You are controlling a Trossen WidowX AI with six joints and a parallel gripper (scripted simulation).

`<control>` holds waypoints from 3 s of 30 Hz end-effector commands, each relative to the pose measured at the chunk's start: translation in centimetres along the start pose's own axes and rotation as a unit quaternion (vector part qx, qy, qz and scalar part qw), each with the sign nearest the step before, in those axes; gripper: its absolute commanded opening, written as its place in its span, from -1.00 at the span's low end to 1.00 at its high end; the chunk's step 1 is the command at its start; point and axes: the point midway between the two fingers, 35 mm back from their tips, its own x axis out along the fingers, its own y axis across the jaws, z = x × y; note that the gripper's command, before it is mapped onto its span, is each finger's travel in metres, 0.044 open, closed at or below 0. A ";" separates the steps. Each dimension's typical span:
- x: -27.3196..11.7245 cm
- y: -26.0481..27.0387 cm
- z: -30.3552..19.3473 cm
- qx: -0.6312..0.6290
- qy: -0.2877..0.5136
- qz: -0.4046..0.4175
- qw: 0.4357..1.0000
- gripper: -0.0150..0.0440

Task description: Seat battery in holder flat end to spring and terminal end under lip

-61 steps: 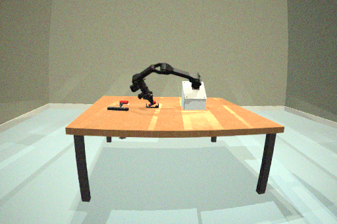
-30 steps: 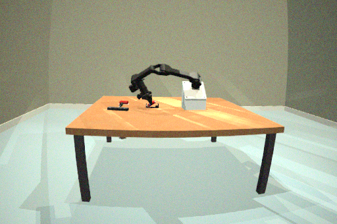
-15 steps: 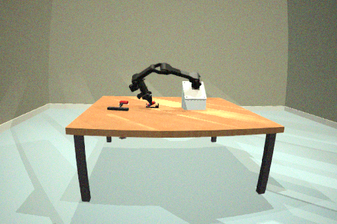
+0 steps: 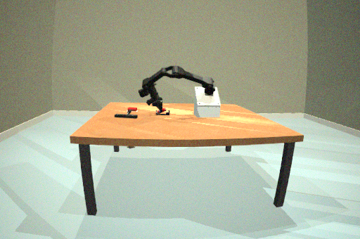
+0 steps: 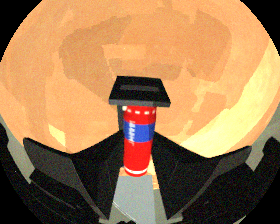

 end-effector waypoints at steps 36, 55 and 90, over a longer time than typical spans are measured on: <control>0.5 -0.4 0.8 -0.002 -0.079 -0.012 0.997 -0.22; 0.7 -0.3 0.5 0.002 -0.109 -0.013 0.994 -0.22; 1.2 0.1 -0.2 0.004 -0.163 -0.015 0.987 -0.22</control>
